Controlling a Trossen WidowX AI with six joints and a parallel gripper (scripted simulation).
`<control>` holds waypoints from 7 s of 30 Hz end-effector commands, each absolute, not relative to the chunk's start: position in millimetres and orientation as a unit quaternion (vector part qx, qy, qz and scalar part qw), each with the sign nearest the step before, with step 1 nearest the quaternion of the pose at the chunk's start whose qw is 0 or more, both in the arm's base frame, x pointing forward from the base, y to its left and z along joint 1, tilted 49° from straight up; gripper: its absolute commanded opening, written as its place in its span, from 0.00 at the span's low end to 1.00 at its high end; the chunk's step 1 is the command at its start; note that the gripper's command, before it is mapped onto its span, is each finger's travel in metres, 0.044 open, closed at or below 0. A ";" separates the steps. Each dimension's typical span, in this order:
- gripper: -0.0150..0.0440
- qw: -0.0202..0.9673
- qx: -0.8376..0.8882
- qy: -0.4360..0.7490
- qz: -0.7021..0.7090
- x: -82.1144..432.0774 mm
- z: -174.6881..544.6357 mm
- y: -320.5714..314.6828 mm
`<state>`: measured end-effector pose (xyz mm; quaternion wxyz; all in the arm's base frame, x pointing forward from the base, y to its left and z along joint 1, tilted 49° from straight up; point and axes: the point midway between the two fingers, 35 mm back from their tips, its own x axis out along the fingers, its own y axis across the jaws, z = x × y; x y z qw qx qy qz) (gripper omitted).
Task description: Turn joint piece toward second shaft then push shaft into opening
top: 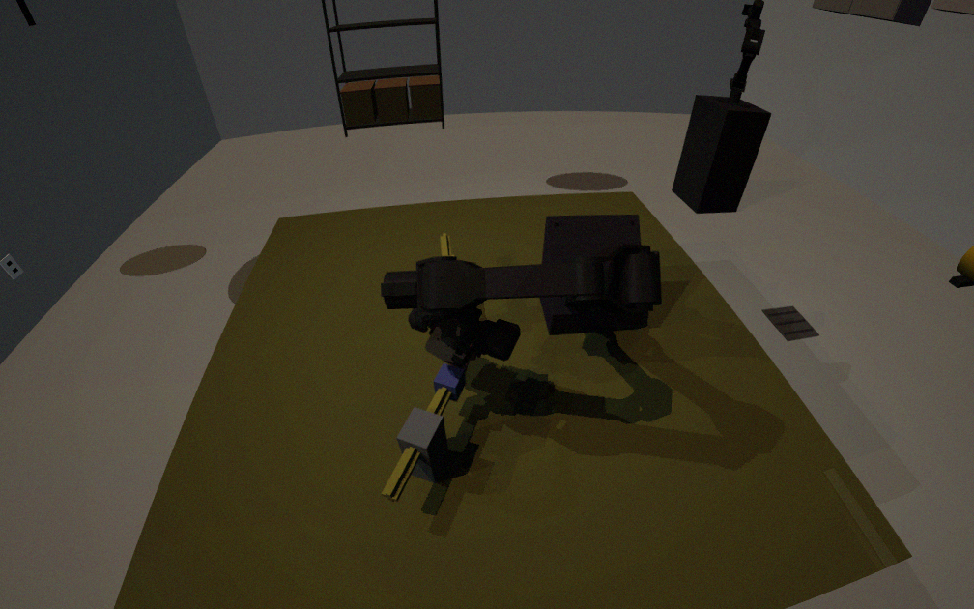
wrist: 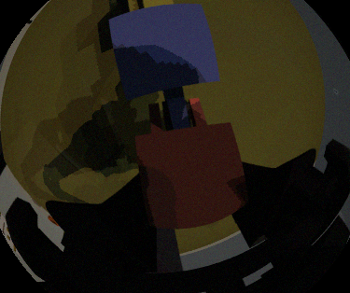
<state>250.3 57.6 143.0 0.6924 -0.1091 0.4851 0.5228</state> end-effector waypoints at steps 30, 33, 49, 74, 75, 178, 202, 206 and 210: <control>0.56 0.693 -0.106 0.485 0.522 250.6 142.9 58.3; 0.56 0.693 -0.106 0.485 0.522 250.6 142.9 58.3; 0.56 0.693 -0.106 0.485 0.522 250.6 142.9 58.3; 0.52 0.692 -0.109 0.485 0.523 250.3 143.0 57.6; 0.50 0.692 -0.109 0.485 0.523 250.3 143.0 57.6; 1.00 0.750 -0.099 0.220 0.615 261.0 118.9 60.7; 1.00 0.708 -0.187 0.322 0.600 260.0 129.9 51.8; 1.00 0.691 -0.231 0.365 0.580 259.1 138.7 44.3; 1.00 0.684 -0.245 0.380 0.572 258.9 142.2 41.7</control>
